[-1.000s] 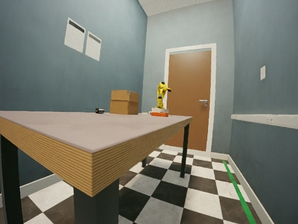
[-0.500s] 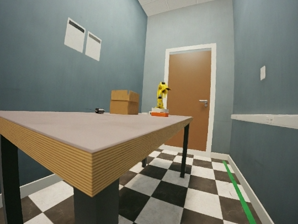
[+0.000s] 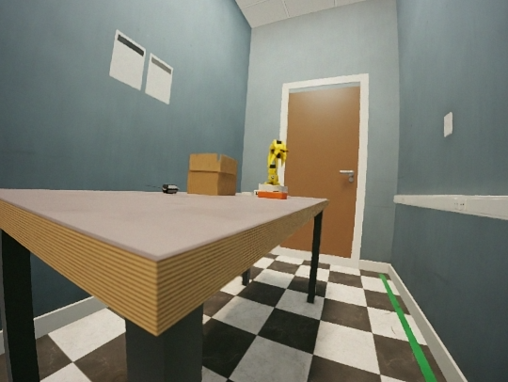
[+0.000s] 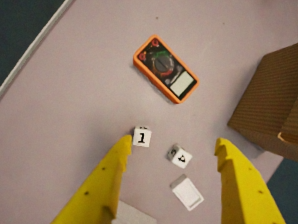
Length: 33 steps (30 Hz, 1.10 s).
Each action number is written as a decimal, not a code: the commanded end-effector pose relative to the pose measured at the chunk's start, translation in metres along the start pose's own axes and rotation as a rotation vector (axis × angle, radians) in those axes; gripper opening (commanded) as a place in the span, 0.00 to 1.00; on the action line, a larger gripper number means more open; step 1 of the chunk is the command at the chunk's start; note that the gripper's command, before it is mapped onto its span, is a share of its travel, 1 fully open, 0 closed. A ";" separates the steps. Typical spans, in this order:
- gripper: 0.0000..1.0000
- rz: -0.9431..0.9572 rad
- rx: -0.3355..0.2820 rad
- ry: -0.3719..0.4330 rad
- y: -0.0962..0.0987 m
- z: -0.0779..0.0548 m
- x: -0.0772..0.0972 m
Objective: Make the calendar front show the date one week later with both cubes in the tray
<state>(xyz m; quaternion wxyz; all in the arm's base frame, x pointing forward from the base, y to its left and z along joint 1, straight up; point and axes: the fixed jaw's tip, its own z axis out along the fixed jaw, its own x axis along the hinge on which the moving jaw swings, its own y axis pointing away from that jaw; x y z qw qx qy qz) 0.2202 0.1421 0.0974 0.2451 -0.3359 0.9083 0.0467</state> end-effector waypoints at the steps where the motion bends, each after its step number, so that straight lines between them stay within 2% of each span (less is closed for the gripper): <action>1: 0.35 0.066 -0.005 -0.001 0.002 0.003 -0.003; 11: 0.35 0.178 -0.008 -0.001 0.003 0.003 -0.004; 33: 0.35 0.214 -0.008 0.004 0.004 0.005 -0.004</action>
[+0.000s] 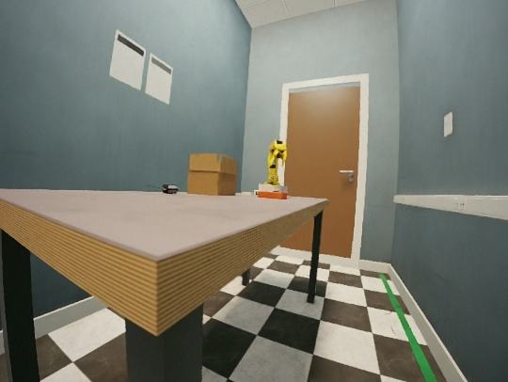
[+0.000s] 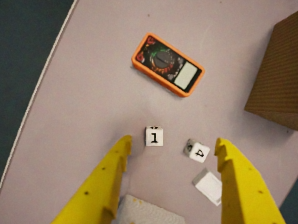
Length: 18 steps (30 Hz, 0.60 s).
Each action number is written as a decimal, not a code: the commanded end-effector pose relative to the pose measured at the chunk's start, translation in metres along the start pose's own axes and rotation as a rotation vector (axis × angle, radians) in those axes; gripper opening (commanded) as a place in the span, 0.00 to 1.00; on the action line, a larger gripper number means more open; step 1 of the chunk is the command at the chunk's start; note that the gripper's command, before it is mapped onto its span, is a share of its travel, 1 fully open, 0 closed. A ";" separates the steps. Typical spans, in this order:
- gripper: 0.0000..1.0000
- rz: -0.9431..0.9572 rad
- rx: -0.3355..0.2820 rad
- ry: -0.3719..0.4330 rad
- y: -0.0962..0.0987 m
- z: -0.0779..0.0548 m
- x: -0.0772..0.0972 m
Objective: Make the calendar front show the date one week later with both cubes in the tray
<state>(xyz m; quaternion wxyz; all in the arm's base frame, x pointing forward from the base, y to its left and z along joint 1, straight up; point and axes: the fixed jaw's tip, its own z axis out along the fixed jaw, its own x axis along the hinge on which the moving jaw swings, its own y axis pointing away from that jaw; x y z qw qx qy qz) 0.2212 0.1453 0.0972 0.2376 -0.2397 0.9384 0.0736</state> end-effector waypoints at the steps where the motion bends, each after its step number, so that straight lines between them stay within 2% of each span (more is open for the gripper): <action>1: 0.35 0.005 -0.004 0.008 0.002 0.004 0.000; 6: 0.35 0.005 0.000 0.080 0.002 0.018 0.010; 12: 0.35 0.004 0.011 0.248 0.000 0.047 0.038; 14: 0.35 0.004 0.011 0.248 0.000 0.047 0.038; 18: 0.35 0.004 0.018 0.367 -0.001 0.064 0.060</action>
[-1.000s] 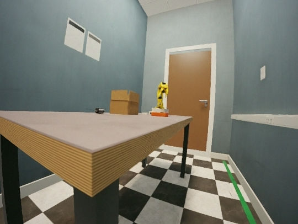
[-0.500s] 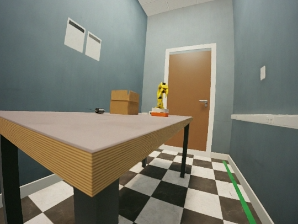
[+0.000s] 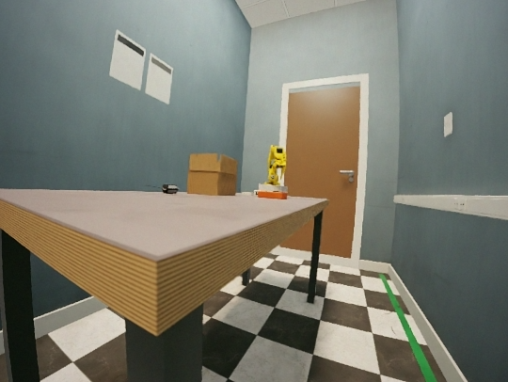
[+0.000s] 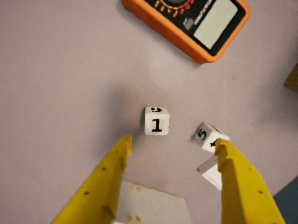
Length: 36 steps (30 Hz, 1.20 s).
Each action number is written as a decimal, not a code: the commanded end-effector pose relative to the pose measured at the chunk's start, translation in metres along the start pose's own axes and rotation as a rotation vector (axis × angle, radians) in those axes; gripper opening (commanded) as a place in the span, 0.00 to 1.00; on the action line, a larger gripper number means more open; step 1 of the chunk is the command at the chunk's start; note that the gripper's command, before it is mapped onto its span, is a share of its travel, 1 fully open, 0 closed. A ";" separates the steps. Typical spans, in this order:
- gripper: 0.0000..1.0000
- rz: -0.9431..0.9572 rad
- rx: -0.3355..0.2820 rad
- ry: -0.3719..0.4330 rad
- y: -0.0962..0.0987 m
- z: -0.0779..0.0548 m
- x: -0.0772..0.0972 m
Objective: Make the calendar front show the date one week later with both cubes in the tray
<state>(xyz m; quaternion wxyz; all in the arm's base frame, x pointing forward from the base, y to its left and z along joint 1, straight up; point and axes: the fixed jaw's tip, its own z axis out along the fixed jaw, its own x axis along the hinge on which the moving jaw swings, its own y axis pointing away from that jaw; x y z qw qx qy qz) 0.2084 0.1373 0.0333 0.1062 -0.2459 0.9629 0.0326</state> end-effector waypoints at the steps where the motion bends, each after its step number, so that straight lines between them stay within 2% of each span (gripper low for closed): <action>1: 0.35 0.004 0.004 0.113 0.001 0.024 0.015; 4: 0.35 0.004 0.008 0.175 0.001 0.035 0.025; 8: 0.35 0.004 0.010 0.214 0.000 0.041 0.032; 36: 0.35 0.011 0.012 0.223 0.003 0.043 0.034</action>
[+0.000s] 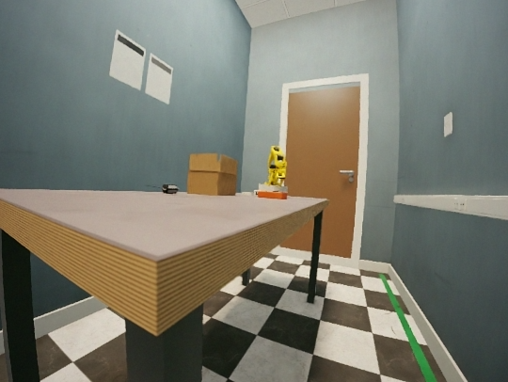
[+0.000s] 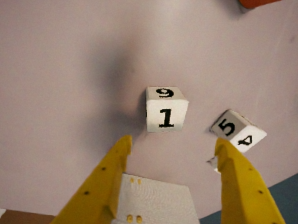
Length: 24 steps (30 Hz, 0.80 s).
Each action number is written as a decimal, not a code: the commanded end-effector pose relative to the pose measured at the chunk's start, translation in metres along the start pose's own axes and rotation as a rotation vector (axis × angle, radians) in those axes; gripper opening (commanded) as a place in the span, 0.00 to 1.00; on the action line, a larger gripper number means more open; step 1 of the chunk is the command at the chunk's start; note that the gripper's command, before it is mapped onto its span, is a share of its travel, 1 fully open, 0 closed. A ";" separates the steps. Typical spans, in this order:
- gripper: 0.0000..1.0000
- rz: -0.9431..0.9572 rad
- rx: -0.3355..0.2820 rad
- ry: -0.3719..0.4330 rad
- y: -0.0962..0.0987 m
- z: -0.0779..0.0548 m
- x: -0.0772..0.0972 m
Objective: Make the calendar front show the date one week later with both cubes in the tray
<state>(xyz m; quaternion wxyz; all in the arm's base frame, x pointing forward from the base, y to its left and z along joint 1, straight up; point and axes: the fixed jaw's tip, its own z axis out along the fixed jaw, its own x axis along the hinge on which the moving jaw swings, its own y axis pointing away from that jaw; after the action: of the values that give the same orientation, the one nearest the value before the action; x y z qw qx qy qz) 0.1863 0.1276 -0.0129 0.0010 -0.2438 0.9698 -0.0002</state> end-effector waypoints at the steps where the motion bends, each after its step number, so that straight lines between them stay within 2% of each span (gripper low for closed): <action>1: 0.35 0.003 -0.001 0.003 0.002 0.004 -0.001; 11: 0.35 0.003 -0.001 0.003 0.002 0.011 -0.001; 24: 0.35 0.003 -0.001 0.003 0.002 0.032 -0.001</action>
<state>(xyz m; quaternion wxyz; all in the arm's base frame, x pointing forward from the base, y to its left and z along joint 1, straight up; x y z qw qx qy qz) 0.1894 0.1296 -0.0368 0.0057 -0.2438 0.9698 0.0014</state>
